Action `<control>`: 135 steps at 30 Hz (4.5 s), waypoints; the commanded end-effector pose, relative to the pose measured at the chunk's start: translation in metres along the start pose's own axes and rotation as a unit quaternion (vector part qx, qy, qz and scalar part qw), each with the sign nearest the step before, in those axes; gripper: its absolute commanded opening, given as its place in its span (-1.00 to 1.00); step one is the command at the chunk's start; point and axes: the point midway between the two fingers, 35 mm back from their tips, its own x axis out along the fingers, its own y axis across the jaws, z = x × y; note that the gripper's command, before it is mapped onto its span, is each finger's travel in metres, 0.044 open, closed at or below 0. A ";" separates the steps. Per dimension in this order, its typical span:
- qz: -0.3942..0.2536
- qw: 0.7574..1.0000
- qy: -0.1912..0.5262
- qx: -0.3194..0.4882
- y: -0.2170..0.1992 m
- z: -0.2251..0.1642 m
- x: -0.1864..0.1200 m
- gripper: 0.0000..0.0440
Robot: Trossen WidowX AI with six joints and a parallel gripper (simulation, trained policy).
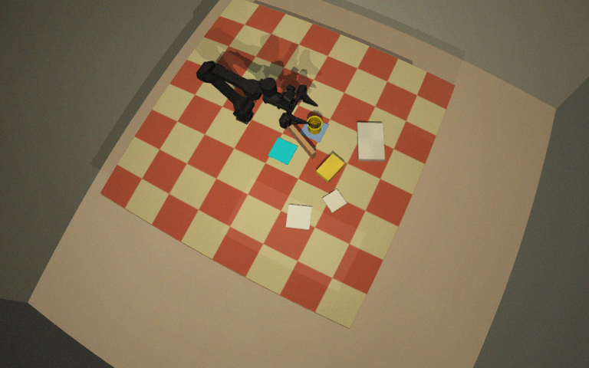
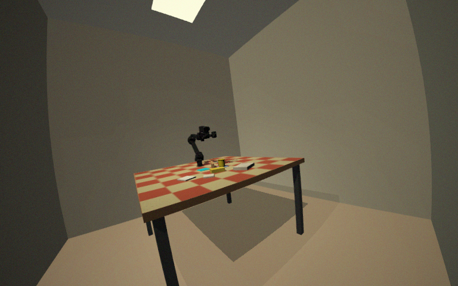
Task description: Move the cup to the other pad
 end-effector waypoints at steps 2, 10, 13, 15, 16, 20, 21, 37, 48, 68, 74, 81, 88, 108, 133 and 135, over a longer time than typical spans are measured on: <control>0.002 1.000 0.000 0.000 0.001 0.002 0.000 0.58; 0.006 1.000 0.018 0.009 0.004 0.007 0.002 -0.38; 0.006 0.999 0.031 0.016 0.005 0.006 0.004 -0.68; 0.007 0.999 0.041 0.023 0.006 0.006 0.005 -0.70; 0.008 0.999 0.045 0.028 0.007 0.006 0.006 -0.70; 0.013 0.997 0.064 0.046 0.011 0.007 0.009 -0.62; 0.013 0.996 0.068 0.051 0.012 0.007 0.010 -0.58; 0.021 0.978 0.153 0.137 0.029 0.009 0.021 -0.33; 0.014 0.955 0.218 0.199 0.042 0.006 0.027 -0.32; -0.031 0.887 0.339 0.310 0.067 -0.005 0.033 -0.24; -0.053 0.862 0.375 0.338 0.073 -0.011 0.033 -0.24; -0.084 0.829 0.415 0.365 0.080 -0.020 0.033 -0.24; -0.120 0.797 0.451 0.384 0.085 -0.030 0.031 -0.24; -0.235 0.710 0.542 0.383 0.083 -0.072 0.021 -0.36; -0.364 0.615 0.630 0.305 0.069 -0.145 -0.003 -0.22; -0.371 0.610 0.632 0.301 0.069 -0.151 -0.004 -0.20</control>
